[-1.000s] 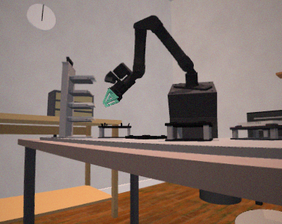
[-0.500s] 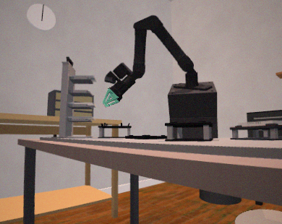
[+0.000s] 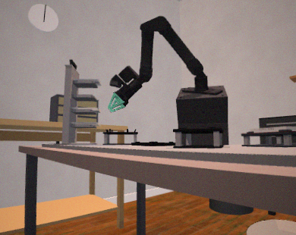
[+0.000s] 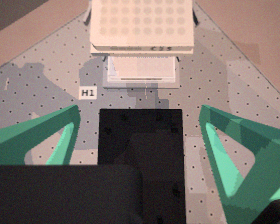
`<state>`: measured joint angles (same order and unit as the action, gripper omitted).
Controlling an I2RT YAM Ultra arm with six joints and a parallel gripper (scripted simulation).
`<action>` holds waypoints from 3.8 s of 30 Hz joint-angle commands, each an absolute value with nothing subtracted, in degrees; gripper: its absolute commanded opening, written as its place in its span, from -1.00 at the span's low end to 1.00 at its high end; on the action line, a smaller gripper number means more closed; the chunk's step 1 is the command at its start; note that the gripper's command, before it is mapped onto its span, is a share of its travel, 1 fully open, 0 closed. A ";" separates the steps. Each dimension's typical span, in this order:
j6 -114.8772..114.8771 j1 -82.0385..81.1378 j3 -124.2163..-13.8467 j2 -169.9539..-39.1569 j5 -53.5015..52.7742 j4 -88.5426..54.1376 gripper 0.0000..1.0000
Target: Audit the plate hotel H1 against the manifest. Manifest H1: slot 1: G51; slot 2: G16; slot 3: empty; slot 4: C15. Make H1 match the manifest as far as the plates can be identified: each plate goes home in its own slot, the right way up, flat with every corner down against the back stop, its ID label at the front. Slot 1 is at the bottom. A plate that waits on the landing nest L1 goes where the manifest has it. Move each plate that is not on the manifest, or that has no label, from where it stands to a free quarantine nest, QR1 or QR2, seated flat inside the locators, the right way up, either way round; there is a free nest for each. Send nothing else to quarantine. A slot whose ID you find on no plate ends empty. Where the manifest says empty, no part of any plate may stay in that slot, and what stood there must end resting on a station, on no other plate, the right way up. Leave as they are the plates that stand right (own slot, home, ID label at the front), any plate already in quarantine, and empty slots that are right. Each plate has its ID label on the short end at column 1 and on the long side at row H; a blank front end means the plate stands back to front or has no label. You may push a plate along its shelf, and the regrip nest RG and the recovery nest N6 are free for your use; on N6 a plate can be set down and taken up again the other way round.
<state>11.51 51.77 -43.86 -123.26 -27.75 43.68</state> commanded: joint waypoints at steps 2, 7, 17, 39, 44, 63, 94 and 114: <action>11.55 52.01 -44.10 -122.89 -27.39 43.91 1.00; 11.55 52.01 -44.10 -122.89 -27.39 43.91 1.00; 11.55 52.01 -44.10 -122.89 -27.39 43.91 1.00; 10.86 53.00 -37.84 -121.26 -28.20 48.17 1.00; 10.77 53.15 -37.00 -121.06 -28.32 48.75 1.00; 10.79 53.14 -36.99 -121.17 -28.32 48.90 1.00; 11.08 52.71 -37.10 -122.39 -27.97 50.15 1.00; 12.76 50.12 -38.33 -129.85 -25.86 57.12 1.00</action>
